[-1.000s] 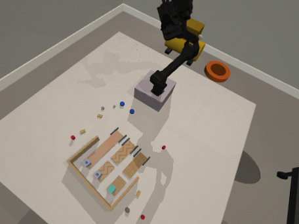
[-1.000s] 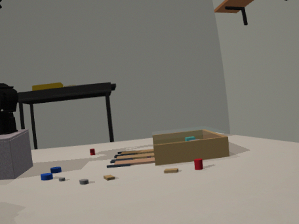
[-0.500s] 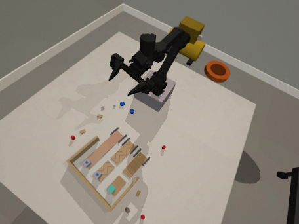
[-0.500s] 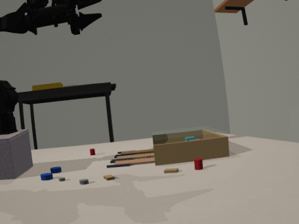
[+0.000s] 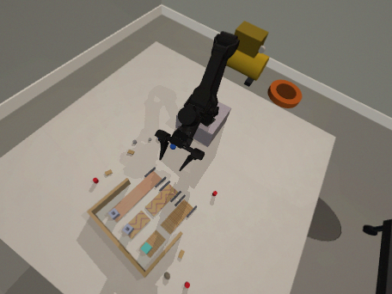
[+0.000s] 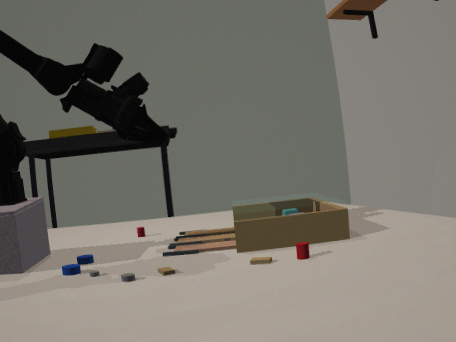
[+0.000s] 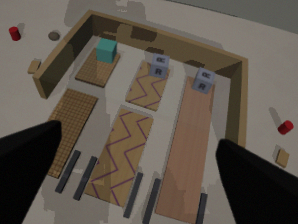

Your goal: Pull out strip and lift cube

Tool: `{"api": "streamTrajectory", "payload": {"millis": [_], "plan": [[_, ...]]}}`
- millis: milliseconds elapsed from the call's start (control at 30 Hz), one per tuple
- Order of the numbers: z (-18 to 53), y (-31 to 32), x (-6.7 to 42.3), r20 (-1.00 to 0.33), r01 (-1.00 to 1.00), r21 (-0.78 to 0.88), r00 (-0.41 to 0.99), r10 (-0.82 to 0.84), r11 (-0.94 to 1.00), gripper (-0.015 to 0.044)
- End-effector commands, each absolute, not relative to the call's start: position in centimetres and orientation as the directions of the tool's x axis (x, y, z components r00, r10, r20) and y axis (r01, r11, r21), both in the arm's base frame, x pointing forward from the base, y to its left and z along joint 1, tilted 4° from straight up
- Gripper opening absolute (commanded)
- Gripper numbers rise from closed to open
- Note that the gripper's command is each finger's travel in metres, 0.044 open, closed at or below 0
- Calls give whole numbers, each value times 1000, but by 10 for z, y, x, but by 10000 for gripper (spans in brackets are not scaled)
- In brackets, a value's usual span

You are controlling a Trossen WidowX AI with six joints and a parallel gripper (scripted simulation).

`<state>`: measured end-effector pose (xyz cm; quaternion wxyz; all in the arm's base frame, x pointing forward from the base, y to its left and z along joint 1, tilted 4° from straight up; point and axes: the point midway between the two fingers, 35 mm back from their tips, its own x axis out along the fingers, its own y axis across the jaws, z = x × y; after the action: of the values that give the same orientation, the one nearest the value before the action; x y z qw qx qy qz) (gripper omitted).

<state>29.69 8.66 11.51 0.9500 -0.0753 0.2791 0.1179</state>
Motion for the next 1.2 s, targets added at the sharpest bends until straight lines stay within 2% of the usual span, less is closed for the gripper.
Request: {"api": "streamTrajectory", "payload": {"millis": [0, 233, 300, 433, 733, 900, 1167], "plan": [[106, 87, 294, -568, -256, -74, 805, 170, 964, 400], [106, 87, 294, -568, -256, -74, 805, 170, 964, 400], [104, 85, 297, -594, -250, -74, 789, 159, 965, 348], [87, 77, 317, -733, -214, -74, 674, 92, 974, 243], [38, 42, 349, -952, -116, -77, 304, -39, 990, 6], [9, 18, 356, -995, -60, -77, 69, -72, 995, 0], [3, 18, 366, -997, -52, -76, 38, -74, 996, 0]]}}
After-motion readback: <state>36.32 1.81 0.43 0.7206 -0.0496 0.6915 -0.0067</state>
